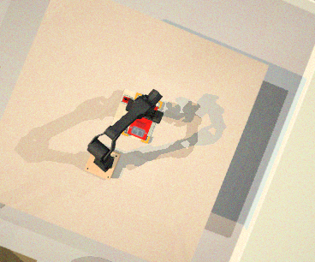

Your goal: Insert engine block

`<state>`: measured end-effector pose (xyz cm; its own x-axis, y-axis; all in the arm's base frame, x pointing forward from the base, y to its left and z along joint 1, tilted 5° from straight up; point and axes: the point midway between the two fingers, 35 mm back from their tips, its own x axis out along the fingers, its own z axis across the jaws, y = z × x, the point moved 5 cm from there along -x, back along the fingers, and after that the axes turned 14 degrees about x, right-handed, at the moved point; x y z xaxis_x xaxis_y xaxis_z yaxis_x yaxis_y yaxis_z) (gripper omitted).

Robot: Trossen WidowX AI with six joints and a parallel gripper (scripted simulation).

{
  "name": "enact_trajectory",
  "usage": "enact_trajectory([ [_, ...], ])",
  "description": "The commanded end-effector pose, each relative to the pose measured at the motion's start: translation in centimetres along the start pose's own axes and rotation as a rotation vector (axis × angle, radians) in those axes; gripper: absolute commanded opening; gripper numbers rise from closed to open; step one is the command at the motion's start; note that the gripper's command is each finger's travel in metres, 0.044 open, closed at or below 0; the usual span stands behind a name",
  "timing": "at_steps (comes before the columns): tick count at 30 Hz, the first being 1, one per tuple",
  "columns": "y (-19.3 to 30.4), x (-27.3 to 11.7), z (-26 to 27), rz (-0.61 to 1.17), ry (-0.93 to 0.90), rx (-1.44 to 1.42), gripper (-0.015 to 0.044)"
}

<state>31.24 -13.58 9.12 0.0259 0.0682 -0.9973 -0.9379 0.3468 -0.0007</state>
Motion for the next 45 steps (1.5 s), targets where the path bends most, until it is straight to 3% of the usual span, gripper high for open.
enact_trajectory([
  [1, -0.02, 0.13, -0.01, -0.001, 0.002, 0.004, 0.0159],
  [45, -0.02, 0.97, -0.04, -0.001, 0.002, 0.001, 0.0159],
])
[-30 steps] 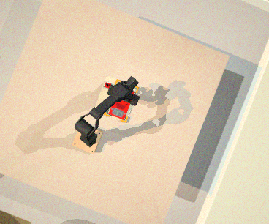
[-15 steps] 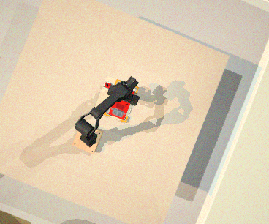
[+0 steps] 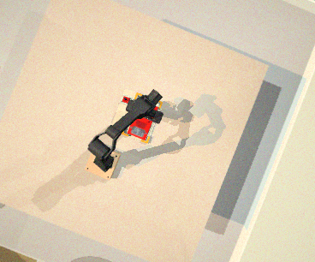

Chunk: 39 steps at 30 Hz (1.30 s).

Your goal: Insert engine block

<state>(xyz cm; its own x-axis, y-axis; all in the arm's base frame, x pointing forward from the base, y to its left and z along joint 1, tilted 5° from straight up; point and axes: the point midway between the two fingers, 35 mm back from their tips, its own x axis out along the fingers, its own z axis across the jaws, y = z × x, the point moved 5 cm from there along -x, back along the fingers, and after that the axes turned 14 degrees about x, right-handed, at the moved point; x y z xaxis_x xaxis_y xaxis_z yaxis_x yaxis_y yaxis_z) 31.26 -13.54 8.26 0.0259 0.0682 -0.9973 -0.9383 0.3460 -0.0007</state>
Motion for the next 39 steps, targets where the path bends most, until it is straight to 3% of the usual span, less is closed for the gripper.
enact_trajectory([
  [1, -0.02, 0.13, -0.01, -0.001, 0.002, 0.002, 0.0159],
  [17, -0.02, 0.44, -0.02, -0.001, 0.002, 0.004, 0.0159],
  [28, 0.00, 0.33, 0.00, 0.000, 0.000, 0.001, 0.0440],
  [39, 0.00, 0.33, 0.00, 0.000, 0.000, 0.001, 0.0440],
])
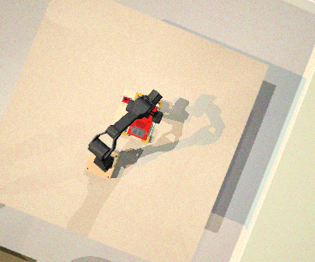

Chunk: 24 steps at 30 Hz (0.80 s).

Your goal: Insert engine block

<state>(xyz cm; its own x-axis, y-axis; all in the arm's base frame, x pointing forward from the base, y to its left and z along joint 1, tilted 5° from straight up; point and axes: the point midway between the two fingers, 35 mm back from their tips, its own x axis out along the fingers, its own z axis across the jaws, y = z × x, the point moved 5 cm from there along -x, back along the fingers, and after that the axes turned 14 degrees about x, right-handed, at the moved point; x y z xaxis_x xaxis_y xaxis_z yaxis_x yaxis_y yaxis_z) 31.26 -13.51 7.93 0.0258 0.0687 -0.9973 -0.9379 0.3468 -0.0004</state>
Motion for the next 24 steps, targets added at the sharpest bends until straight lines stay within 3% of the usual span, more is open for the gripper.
enact_trajectory([
  [1, 0.0, 0.0, 0.0, 0.000, 0.000, 0.000, 0.0440],
  [9, -0.1, -1.4, 0.0, -0.001, 0.003, 0.003, 0.0440],
  [24, -0.1, -1.4, 0.0, -0.001, 0.003, 0.003, 0.0046],
])
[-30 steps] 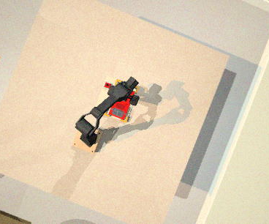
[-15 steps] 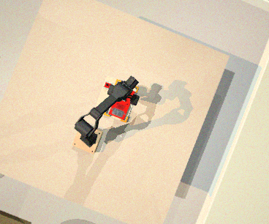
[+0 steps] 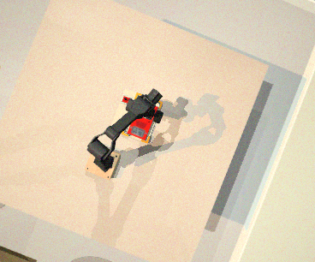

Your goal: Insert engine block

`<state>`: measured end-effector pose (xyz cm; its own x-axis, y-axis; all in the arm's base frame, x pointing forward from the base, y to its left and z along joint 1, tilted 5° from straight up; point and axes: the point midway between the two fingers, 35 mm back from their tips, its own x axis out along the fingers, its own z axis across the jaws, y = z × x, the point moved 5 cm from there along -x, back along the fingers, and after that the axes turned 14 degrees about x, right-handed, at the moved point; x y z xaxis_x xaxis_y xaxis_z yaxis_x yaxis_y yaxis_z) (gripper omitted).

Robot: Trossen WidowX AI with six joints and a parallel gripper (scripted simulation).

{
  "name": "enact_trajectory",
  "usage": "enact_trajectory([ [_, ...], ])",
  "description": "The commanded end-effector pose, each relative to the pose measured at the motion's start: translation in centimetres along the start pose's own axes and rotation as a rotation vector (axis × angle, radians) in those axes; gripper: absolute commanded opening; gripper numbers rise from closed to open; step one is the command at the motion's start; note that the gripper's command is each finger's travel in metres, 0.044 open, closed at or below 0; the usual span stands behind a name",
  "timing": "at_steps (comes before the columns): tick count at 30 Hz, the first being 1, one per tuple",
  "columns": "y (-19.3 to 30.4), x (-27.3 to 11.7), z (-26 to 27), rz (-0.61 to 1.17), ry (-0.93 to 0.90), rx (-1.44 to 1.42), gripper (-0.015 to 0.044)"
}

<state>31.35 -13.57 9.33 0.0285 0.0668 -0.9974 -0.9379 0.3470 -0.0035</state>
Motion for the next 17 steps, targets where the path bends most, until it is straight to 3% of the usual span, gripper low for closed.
enact_trajectory([
  [1, 0.04, -0.03, -0.03, 0.002, 0.002, 0.003, 0.0020],
  [2, 0.04, -0.03, -0.03, 0.002, 0.002, 0.003, 0.0000],
  [17, 0.04, -0.03, -0.03, 0.002, 0.002, 0.003, 0.0000],
])
